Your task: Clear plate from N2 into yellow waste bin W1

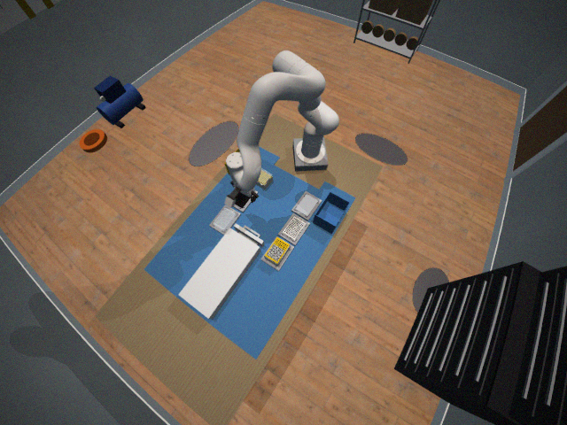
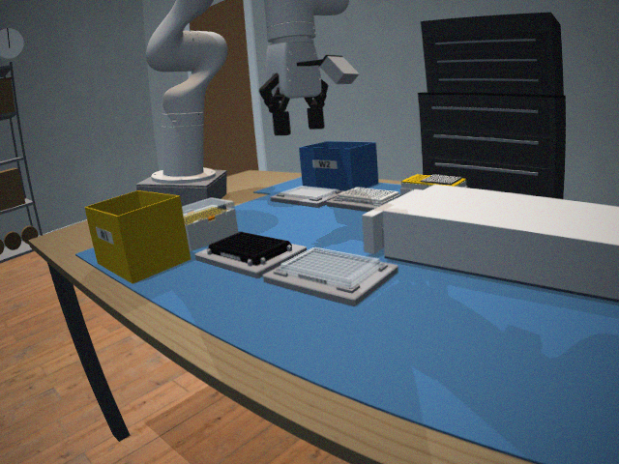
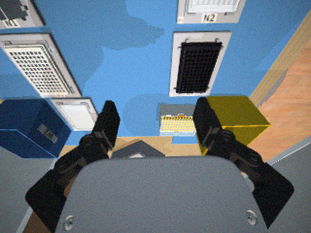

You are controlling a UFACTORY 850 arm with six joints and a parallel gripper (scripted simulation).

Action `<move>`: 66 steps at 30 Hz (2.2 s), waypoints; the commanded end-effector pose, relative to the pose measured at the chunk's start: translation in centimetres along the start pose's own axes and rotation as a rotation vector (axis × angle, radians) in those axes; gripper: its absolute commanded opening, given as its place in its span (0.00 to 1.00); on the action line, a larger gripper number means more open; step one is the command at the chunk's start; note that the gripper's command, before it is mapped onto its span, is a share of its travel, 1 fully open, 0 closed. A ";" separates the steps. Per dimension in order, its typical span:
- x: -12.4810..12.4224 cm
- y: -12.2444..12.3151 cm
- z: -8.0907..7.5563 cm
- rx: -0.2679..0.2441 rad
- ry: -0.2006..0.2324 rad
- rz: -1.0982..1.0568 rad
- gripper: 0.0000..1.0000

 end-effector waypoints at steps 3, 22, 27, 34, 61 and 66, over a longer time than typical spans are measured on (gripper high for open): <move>2.0 -2.2 0.9 0.001 -0.001 0.000 1.00; 7.6 -7.9 3.5 0.001 -0.001 0.000 1.00; 9.3 -9.7 4.2 0.001 -0.001 0.000 1.00; 11.3 -11.7 5.1 0.001 -0.001 0.000 1.00; 11.4 -11.8 6.3 0.001 -0.001 0.000 1.00; 11.4 -11.8 7.2 0.001 -0.001 0.000 1.00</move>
Point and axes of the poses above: the point where the finger pads meet when closed, its own z axis out along the fingers, its own x axis across the jaws, y = z × x, the point moved 3 cm from there along -z, back along the fingers, and after that the axes turned 3 degrees about -z, right-handed, at the moved point
